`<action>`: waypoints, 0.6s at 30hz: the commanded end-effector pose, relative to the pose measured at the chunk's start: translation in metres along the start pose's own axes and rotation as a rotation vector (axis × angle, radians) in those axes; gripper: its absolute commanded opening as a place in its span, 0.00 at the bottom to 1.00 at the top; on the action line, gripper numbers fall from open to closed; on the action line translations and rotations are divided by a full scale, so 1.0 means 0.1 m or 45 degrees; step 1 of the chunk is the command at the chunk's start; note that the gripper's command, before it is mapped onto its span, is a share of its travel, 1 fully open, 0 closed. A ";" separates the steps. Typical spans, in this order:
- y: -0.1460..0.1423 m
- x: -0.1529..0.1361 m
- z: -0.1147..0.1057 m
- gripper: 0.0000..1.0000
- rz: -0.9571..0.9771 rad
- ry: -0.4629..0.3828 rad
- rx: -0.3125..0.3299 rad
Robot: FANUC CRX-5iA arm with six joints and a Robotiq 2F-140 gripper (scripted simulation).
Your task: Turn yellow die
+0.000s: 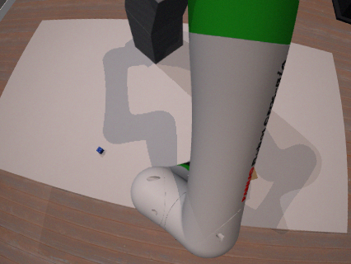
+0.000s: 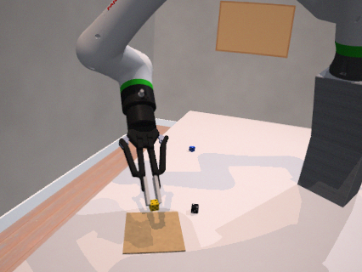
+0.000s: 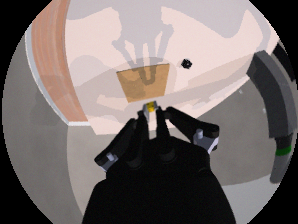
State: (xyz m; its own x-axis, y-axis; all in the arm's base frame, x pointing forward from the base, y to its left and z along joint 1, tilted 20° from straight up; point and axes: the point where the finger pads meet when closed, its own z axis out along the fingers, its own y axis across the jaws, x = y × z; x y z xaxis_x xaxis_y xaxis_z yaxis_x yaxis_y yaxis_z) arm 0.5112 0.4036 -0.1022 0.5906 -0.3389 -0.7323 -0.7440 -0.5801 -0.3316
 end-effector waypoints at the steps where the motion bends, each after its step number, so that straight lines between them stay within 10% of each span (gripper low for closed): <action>1: 0.00 0.02 0.02 0.18 0.000 0.000 0.000; 18: 0.00 0.18 0.18 0.18 0.000 0.000 0.000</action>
State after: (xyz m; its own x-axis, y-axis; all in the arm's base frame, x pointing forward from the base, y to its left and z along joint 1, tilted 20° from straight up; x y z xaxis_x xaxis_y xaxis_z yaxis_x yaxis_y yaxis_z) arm 0.5152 0.4094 -0.1214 0.5906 -0.3390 -0.7323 -0.7440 -0.5800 -0.3316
